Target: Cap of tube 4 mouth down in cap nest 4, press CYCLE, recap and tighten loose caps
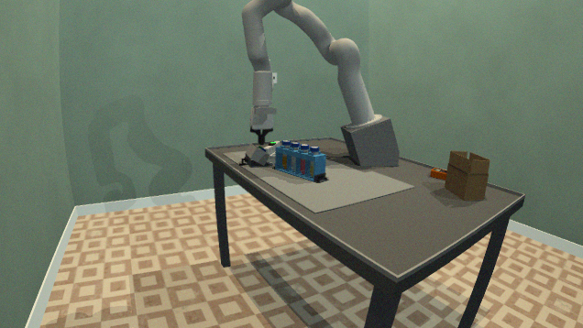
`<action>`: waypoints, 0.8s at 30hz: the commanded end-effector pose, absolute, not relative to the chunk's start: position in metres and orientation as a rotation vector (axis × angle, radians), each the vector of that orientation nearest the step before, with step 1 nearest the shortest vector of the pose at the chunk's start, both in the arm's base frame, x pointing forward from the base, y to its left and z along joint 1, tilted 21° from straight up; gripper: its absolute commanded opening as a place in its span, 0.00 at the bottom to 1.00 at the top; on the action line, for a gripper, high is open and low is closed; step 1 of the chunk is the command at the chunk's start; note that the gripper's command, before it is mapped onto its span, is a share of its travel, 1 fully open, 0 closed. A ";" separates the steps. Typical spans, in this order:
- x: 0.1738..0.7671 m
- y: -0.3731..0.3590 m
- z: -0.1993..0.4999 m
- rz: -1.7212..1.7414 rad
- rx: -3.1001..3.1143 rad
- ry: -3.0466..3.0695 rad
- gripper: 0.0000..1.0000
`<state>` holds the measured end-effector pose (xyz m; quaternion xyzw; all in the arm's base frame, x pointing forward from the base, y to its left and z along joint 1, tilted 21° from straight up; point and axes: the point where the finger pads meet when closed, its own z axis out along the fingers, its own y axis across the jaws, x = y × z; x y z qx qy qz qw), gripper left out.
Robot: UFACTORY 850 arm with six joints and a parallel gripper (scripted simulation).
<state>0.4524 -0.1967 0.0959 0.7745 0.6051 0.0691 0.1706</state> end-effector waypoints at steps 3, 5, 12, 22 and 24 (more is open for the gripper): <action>0.453 -0.197 0.095 0.199 2.199 1.718 0.00; 0.454 -0.197 0.094 0.199 2.199 1.718 0.00; 0.454 -0.198 0.092 0.199 2.199 1.718 0.00; 0.455 -0.198 0.089 0.199 2.199 1.718 0.00; 0.455 -0.198 0.089 0.199 2.199 1.718 0.00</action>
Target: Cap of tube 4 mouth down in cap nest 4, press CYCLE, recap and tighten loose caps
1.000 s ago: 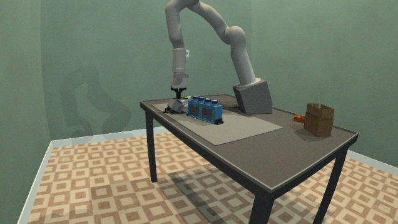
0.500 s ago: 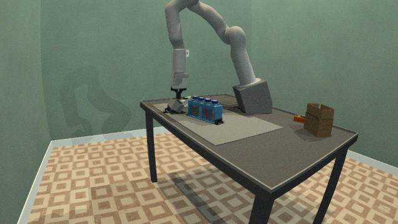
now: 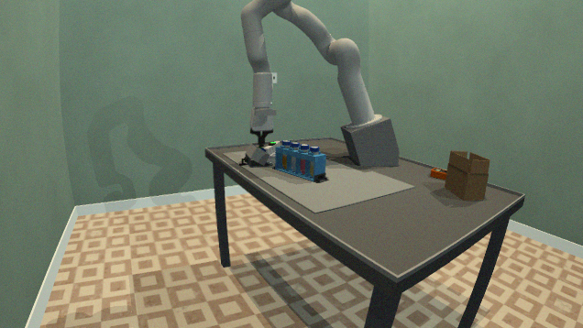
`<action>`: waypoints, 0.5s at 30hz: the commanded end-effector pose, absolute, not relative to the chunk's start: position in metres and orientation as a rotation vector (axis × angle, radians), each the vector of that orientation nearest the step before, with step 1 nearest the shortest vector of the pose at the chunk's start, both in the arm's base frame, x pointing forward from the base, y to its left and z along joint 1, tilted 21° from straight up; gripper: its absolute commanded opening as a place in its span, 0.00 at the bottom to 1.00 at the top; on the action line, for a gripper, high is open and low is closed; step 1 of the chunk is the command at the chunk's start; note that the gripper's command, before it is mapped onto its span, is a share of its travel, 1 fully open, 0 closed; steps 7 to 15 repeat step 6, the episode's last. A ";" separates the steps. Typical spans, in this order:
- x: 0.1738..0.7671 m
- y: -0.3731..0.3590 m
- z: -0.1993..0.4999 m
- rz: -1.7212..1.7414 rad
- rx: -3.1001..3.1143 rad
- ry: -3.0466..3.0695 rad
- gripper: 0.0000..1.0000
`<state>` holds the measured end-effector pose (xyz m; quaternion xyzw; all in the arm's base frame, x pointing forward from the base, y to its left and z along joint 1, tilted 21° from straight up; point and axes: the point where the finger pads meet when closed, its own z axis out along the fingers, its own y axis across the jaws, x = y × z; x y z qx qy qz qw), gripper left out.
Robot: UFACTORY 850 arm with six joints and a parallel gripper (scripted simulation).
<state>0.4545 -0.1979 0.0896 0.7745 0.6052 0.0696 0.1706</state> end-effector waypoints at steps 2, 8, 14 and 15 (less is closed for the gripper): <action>0.456 -0.198 0.088 0.199 2.199 1.718 0.00; 0.456 -0.199 0.087 0.199 2.199 1.718 0.00; 0.456 -0.199 0.087 0.199 2.199 1.718 0.00; 0.456 -0.199 0.087 0.199 2.199 1.718 0.00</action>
